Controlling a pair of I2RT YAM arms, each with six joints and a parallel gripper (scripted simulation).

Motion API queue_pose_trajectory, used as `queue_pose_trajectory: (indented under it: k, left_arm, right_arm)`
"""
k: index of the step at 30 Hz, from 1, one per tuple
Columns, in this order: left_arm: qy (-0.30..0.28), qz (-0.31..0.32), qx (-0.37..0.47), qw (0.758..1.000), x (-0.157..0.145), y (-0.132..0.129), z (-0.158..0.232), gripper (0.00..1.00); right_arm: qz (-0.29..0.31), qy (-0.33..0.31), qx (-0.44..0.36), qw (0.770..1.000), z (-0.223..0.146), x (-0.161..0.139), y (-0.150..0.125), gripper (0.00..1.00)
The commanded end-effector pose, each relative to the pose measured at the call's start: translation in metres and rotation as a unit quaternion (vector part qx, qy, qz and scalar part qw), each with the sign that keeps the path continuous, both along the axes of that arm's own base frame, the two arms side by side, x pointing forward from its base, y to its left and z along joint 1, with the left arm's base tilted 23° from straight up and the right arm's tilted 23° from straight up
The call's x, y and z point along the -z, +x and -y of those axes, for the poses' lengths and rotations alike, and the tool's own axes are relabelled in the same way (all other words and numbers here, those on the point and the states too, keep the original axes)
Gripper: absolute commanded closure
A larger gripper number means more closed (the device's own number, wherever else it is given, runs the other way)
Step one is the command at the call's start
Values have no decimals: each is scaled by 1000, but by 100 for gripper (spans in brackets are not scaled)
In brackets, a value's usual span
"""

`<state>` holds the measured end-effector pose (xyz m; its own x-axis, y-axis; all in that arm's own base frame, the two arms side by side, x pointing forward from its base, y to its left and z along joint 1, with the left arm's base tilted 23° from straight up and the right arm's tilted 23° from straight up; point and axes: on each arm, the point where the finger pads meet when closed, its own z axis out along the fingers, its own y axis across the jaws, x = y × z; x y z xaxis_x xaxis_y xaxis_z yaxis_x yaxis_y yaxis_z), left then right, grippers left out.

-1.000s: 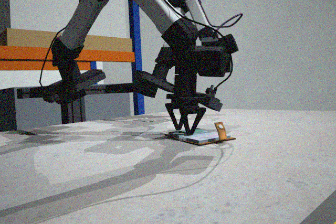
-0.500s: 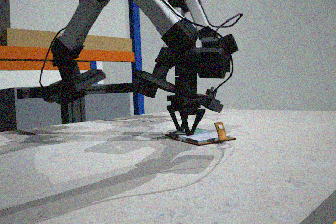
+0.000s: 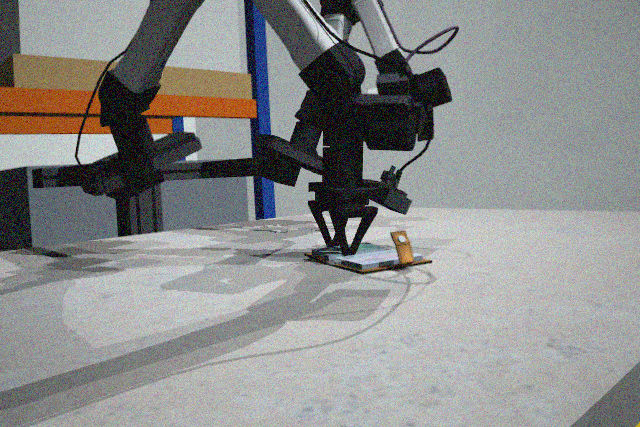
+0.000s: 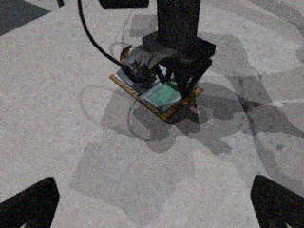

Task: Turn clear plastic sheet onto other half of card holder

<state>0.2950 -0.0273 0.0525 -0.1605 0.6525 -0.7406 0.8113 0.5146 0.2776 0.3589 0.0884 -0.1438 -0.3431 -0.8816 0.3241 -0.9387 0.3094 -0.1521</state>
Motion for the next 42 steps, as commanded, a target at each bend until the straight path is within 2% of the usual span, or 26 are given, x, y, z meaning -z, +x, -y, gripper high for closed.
queue_pose_trajectory:
  k: [1,5,7,8,13,17,19,23,27,28,31,35,42]
  left_arm:
    - [1,15,32,999,-13,-2,8,0]
    - [4,10,44,999,-11,-7,10,0]
    - [5,8,47,999,-10,-9,11,0]
    - [5,7,48,999,-9,-10,11,0]
    - [1,8,54,999,-10,-11,13,0]
    - [1,7,54,999,-10,-12,13,0]
    - [1,7,54,999,-10,-12,13,0]
    - [0,6,53,999,-10,-12,13,0]
    - [-14,9,55,998,-11,-5,17,0]
    - [-21,13,56,998,-12,-1,19,0]
    - [-39,24,58,997,-20,8,25,0]
    - [-46,28,58,997,-23,12,27,0]
    - [-66,40,53,996,-31,29,33,0]
  right_arm:
    - [20,19,7,1000,-5,-11,8,54]
    - [19,19,6,1000,-5,-11,8,54]
    - [13,12,3,1000,-3,-4,7,31]
    - [13,12,3,1000,-3,-4,7,23]
    - [25,24,1,999,-21,-31,5,23]
    - [33,29,0,999,-25,-37,11,23]
    - [42,35,-1,998,-31,-52,20,23]
    - [44,36,1,998,-40,-80,18,23]
    - [32,31,-2,999,-43,-96,13,69]
    - [22,27,-6,999,-43,-94,12,77]
    - [-9,16,-8,1000,-33,-85,13,77]
    - [-19,14,-8,1000,-30,-85,17,77]
    - [-68,10,-18,997,-17,-89,44,77]
